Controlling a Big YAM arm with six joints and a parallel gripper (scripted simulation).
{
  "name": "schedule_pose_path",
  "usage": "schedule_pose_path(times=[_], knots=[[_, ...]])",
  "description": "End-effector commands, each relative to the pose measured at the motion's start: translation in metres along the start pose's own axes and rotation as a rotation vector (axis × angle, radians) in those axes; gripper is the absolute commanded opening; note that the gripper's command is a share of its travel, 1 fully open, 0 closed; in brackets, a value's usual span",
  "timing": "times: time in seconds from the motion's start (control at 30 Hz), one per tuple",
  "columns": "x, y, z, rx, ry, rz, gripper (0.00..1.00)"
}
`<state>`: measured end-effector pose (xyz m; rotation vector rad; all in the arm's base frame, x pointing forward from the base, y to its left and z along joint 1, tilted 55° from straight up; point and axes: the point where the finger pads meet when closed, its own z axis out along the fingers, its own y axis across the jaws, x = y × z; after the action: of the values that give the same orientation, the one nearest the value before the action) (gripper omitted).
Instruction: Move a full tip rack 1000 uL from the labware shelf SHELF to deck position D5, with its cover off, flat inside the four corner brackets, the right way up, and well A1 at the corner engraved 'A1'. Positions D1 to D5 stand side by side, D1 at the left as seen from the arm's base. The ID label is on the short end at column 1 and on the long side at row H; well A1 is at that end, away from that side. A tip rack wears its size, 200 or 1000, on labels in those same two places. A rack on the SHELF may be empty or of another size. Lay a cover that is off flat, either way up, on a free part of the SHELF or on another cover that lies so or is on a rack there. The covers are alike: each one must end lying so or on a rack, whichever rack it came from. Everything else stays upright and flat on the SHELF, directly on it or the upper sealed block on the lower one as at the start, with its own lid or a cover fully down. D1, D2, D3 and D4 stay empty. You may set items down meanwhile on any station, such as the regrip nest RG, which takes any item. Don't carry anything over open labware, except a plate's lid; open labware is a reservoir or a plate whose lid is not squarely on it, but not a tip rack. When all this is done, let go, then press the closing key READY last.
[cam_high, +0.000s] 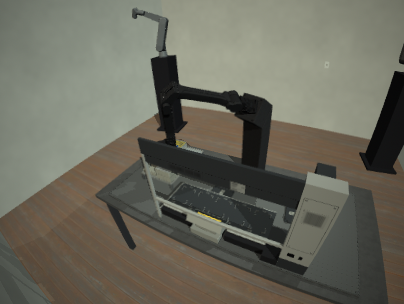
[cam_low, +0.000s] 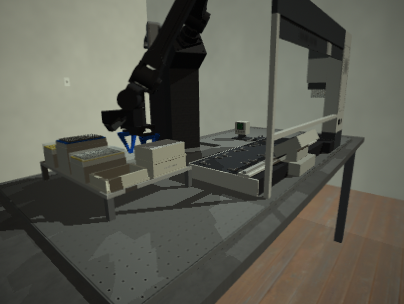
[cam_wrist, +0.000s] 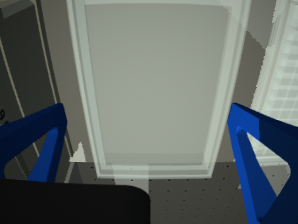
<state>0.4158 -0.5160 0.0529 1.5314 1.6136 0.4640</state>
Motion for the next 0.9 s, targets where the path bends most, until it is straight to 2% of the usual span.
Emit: schedule_pose_path(times=[0.0, 0.07, 0.47, 0.57, 0.63, 0.87], knots=[[-0.011, -0.011, -0.012, 0.013, -0.016, 0.003, 1.0], [-0.015, -0.002, -0.022, 0.003, -0.026, -0.006, 1.0], [-0.014, -0.002, -0.042, 0.003, -0.026, -0.007, 1.0], [-0.009, -0.01, -0.037, 0.012, -0.014, 0.002, 1.0], [-0.014, -0.002, -0.047, 0.003, -0.026, -0.007, 1.0], [-0.013, -0.002, -0.058, 0.003, -0.026, -0.007, 1.0]])
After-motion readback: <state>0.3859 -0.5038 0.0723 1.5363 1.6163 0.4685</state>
